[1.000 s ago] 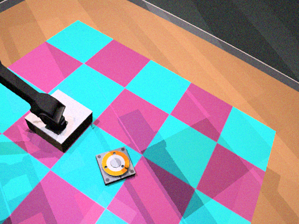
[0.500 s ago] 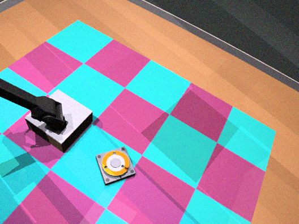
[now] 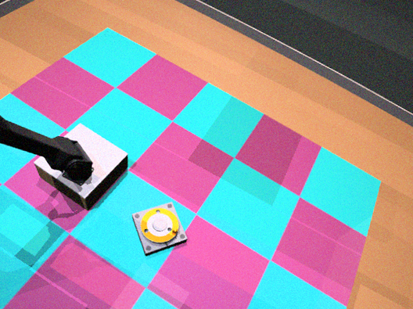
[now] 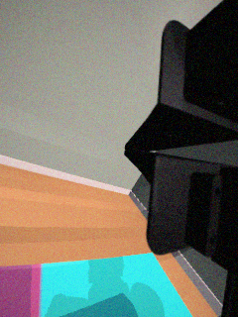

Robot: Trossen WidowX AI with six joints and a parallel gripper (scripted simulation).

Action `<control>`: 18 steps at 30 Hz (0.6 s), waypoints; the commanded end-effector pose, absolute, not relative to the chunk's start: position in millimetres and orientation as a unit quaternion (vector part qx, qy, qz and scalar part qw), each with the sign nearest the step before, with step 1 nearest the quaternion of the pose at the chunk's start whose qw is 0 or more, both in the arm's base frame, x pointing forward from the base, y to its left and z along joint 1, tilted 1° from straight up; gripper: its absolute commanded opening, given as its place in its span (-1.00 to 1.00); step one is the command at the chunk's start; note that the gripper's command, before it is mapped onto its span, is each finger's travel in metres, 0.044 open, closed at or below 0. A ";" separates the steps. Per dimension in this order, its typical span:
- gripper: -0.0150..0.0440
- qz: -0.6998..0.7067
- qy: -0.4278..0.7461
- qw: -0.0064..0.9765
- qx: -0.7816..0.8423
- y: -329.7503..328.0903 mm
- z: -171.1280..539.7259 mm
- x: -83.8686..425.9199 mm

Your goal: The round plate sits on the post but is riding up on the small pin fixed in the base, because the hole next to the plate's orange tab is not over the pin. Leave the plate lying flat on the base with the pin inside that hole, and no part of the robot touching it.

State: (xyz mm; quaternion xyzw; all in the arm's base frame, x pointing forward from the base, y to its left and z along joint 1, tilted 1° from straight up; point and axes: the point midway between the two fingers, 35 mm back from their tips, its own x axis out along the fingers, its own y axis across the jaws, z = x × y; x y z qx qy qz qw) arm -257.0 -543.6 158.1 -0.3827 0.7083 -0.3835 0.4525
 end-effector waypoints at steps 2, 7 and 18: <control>-0.49 -0.382 0.657 0.527 -0.380 -562.5 154.1 -167.2; -0.49 -0.369 0.619 0.590 -0.365 -566.3 147.2 -89.1; -0.49 -0.284 0.556 0.722 -0.298 -521.3 115.6 104.4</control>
